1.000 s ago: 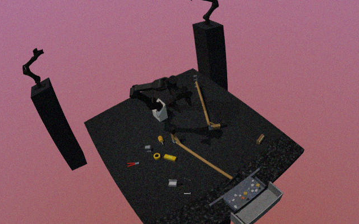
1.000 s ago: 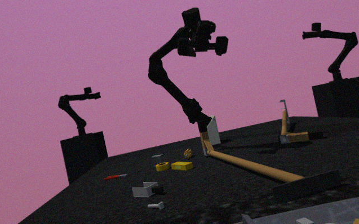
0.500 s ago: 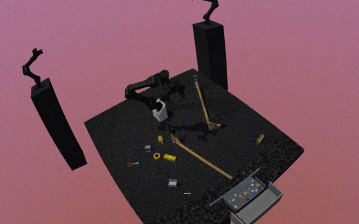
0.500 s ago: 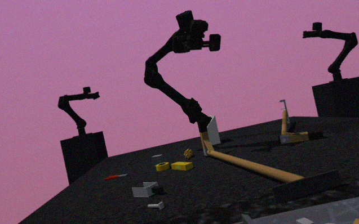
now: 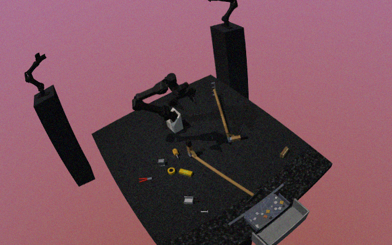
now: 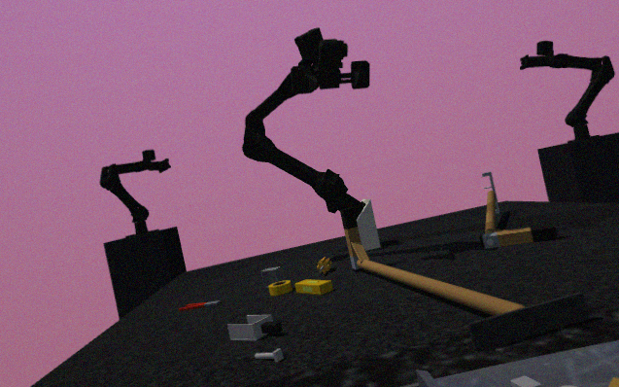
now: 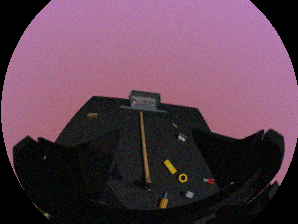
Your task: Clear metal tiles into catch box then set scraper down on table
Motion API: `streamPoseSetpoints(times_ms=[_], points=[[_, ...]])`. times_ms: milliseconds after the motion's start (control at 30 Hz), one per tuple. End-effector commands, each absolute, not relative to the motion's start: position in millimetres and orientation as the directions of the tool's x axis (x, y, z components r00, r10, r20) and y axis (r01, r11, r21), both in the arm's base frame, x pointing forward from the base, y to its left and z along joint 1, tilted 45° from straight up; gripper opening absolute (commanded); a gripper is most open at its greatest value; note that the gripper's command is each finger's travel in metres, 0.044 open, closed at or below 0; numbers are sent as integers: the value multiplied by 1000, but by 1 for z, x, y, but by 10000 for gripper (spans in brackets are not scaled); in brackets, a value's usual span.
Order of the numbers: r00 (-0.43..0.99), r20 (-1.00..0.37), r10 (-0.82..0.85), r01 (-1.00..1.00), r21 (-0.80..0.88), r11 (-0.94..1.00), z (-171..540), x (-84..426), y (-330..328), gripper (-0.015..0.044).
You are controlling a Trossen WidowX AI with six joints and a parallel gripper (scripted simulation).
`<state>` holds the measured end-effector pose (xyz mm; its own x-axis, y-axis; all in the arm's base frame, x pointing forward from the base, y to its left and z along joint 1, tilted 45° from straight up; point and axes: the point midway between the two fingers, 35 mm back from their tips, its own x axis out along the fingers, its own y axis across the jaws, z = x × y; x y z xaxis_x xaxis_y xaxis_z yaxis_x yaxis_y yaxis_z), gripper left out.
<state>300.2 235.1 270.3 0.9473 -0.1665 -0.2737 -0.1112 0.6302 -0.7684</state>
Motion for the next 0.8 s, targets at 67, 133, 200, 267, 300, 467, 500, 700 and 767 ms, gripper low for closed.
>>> streamPoseSetpoints(times_ms=[67, 133, 200, 267, 300, 467, 500, 700, 767], points=[[958, -251, -138, -109, -766, 634, 273, 282, 230, 440], [962, -243, -126, -109, -762, 638, 274, 276, 228, 440], [965, -235, -115, -108, -759, 642, 275, 270, 227, 440], [968, -227, -103, -108, -755, 646, 276, 264, 225, 440], [970, -224, -98, -108, -753, 648, 276, 261, 225, 440], [976, -205, -69, -109, -744, 660, 277, 247, 220, 440], [977, -201, -64, -110, -742, 662, 278, 244, 219, 440], [983, -180, -30, -112, -729, 676, 277, 229, 213, 440], [985, -173, -19, -114, -724, 680, 277, 224, 210, 440]])
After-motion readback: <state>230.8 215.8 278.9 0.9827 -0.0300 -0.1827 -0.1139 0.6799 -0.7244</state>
